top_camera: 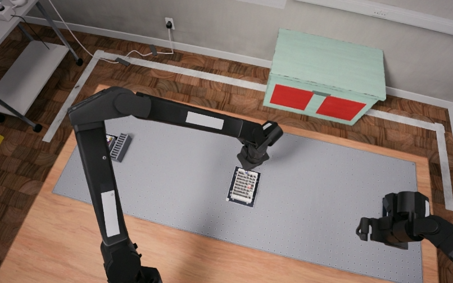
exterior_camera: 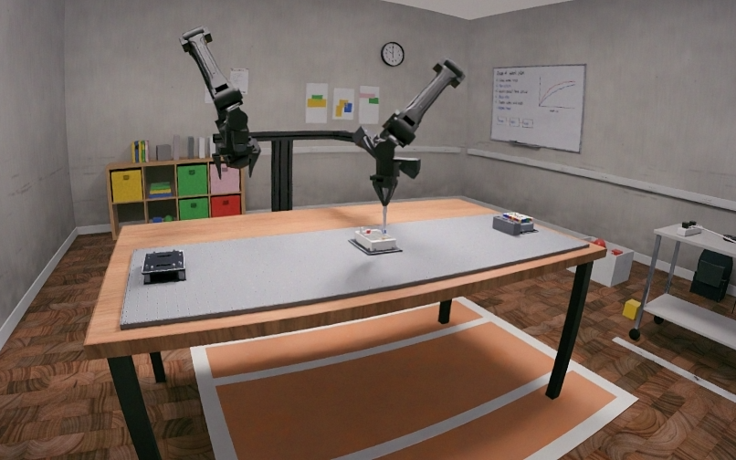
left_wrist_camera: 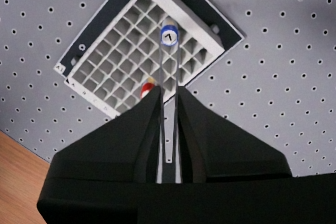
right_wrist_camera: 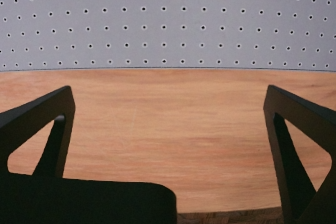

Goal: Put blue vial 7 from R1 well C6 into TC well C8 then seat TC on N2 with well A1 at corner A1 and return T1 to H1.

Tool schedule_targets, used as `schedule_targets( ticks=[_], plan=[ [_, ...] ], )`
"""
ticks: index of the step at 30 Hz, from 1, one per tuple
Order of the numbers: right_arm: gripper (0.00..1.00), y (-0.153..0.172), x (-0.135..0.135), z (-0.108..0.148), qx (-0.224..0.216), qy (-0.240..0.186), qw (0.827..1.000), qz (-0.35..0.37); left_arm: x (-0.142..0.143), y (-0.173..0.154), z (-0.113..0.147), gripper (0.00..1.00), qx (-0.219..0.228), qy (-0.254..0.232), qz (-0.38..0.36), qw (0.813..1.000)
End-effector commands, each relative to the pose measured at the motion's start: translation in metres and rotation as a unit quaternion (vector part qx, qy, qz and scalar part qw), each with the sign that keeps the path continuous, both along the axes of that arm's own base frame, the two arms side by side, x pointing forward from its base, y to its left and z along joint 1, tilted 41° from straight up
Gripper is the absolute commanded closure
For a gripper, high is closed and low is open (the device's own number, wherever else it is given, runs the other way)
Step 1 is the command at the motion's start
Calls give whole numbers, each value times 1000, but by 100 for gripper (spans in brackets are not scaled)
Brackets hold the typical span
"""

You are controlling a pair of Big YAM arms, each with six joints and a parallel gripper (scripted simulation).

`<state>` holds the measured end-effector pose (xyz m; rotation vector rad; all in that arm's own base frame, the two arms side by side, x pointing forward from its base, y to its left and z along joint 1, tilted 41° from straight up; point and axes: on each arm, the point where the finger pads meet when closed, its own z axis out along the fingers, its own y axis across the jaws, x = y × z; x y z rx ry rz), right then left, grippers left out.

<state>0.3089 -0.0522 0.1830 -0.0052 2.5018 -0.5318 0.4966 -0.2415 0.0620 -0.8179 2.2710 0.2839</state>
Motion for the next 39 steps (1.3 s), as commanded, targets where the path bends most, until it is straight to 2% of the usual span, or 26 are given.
schedule_targets(
  ticks=[1, 17, 18, 22, 39],
  plan=[
    [0, 1, 5, 10, 2, -13, 1000, -1, 8, 12, -11, 91, 3, 5, 11, 1000],
    [0, 1, 5, 10, 2, -13, 1000, -1, 8, 12, -11, 91, 3, 5, 11, 1000],
    [0, 1, 5, 10, 2, -13, 1000, -1, -2, 20, -22, 91, 12, 16, 11, 1000],
    [0, 1, 5, 10, 2, -13, 1000, -1, -3, 20, -22, 91, 13, 18, 11, 1000],
    [0, 1, 5, 10, 2, -13, 1000, -1, 9, 12, -10, 91, 9, 12, 10, 1000]
  ],
)
